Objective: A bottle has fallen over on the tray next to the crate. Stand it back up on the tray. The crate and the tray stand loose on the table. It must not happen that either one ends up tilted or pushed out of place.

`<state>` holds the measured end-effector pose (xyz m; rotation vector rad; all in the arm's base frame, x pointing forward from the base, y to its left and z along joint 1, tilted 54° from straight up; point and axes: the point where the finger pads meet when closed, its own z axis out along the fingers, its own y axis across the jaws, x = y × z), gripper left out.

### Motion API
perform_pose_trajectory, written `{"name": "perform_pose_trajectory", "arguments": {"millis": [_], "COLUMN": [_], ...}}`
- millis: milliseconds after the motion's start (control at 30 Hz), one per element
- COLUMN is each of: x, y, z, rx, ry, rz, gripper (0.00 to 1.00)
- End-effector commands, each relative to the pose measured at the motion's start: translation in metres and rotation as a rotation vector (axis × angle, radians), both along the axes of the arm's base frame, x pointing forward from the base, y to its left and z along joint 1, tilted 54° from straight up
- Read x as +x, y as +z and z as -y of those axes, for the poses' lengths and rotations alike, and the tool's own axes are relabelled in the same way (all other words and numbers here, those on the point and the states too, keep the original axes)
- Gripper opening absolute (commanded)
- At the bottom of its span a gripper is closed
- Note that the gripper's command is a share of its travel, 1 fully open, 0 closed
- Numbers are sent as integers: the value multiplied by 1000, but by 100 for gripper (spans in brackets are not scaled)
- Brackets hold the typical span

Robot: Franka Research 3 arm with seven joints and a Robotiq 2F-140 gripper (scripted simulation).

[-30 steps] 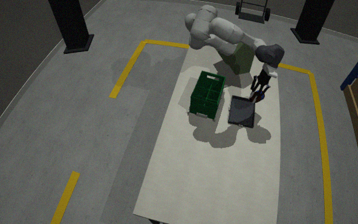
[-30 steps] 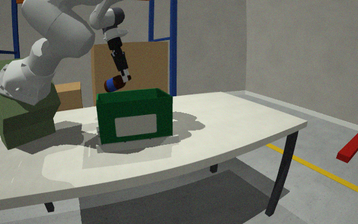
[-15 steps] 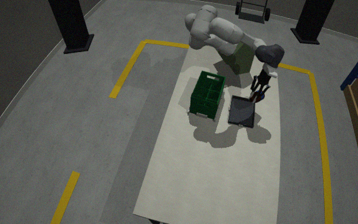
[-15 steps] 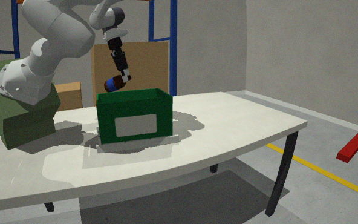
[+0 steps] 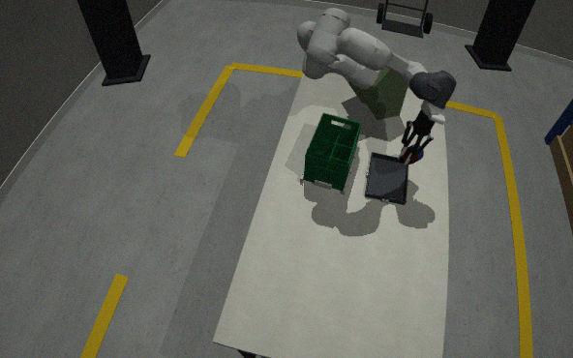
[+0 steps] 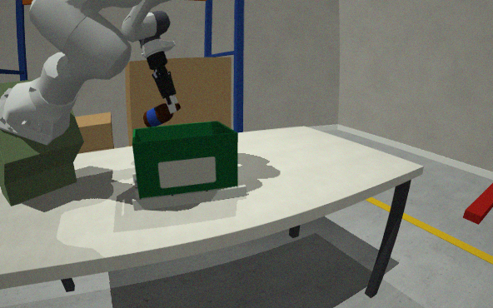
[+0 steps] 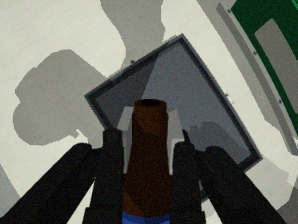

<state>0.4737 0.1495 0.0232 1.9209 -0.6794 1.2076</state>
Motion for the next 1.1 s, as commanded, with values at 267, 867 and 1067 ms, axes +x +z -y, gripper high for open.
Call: {"name": "perform_pose_trajectory", "arguments": {"millis": [267, 867, 1067], "x": [1, 0, 0], "y": [1, 0, 0], "z": [-2, -3, -3], "rx": [-41, -105, -109], "ry": [19, 48, 50], "rz": [47, 98, 102], "gripper": [0, 0, 0]}}
